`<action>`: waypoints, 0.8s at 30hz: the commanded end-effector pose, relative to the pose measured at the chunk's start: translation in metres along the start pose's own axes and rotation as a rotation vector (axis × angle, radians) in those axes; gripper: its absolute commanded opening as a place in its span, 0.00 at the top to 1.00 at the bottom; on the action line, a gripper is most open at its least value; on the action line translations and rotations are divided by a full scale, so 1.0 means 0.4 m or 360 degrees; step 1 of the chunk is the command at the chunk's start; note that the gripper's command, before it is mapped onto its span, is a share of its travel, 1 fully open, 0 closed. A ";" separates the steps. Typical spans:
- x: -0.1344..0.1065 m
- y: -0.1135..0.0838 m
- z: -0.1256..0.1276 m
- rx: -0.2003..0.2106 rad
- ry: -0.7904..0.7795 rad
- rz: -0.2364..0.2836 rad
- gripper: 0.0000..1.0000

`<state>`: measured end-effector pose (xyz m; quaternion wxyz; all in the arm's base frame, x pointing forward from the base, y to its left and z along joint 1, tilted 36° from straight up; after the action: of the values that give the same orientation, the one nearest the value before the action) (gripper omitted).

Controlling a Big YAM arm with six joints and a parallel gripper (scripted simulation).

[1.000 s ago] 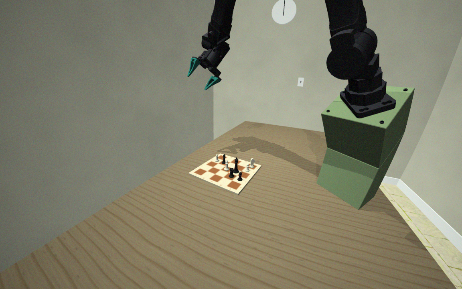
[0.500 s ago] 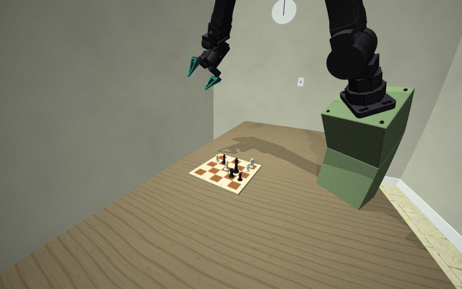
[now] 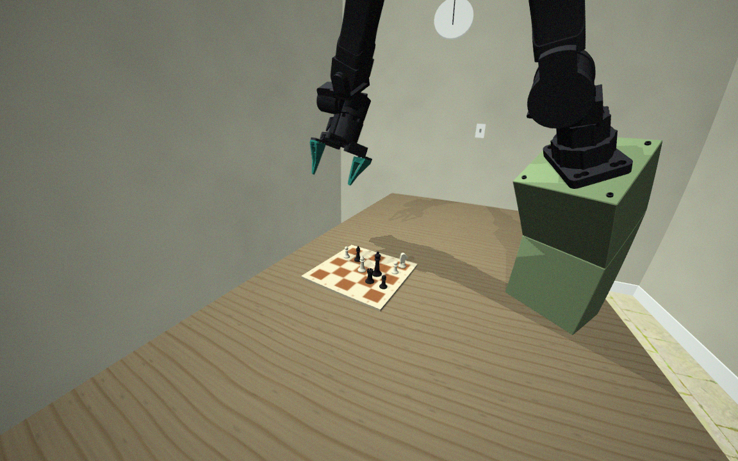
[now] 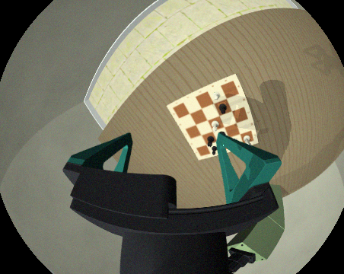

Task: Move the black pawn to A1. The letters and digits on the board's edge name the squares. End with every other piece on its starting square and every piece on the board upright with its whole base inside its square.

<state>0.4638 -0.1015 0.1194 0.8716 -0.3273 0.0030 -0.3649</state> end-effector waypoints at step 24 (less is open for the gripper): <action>-0.450 0.106 -0.067 -0.0508 0.0453 0.0088 0.00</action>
<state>0.3505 0.0174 0.0278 0.8103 -0.4112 0.1895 -0.3720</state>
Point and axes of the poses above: the point where the finger pads meet when closed, its own y axis out along the fingers, its own z axis across the jaws, x = y × z, the point moved 1 cm from there along -y, back along the fingers, and after that the axes turned 14 degrees about -y, right-handed, at the moved point
